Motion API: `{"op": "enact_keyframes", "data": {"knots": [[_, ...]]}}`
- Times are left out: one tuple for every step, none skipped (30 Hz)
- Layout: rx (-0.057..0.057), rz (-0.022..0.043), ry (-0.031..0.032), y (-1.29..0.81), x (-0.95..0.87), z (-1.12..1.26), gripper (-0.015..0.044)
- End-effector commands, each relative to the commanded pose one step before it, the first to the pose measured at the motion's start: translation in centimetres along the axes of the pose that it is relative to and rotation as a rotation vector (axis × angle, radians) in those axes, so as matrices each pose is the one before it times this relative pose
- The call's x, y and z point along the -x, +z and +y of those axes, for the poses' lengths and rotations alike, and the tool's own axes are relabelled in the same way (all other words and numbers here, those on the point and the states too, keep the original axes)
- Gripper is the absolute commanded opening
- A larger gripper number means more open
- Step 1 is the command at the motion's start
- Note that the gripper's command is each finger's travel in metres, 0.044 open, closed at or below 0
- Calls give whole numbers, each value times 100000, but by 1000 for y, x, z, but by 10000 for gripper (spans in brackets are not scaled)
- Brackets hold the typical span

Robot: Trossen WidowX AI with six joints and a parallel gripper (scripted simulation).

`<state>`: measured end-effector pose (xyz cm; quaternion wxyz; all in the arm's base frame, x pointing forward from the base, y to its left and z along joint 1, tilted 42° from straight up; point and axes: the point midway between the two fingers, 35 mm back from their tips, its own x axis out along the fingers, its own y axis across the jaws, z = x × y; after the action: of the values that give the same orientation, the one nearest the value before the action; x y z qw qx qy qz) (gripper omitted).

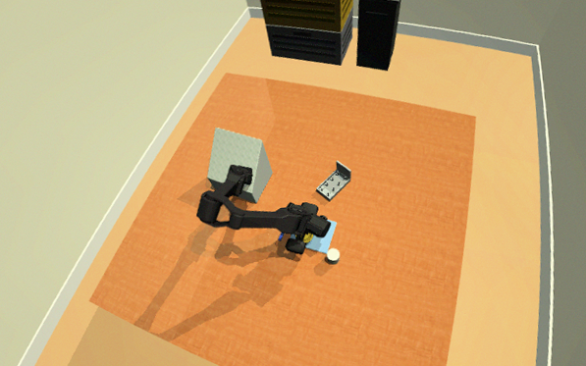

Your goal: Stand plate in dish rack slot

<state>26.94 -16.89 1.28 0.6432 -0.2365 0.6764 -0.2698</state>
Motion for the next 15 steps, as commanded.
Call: {"op": "enact_keyframes", "data": {"knots": [[823,262,252,-146,-158,149,372],[0,0,0,0,0,0,372],[0,0,0,0,0,0,372],[0,0,0,0,0,0,365],[0,0,0,0,0,0,358],[0,0,0,0,0,0,352],[0,0,0,0,0,0,345],[0,0,0,0,0,0,338],[0,0,0,0,0,0,332],[0,0,0,0,0,0,325],[0,0,0,0,0,0,318],[0,0,0,0,0,0,312],[0,0,0,0,0,0,305],[0,0,0,0,0,0,298],[0,0,0,0,0,0,272]]}}
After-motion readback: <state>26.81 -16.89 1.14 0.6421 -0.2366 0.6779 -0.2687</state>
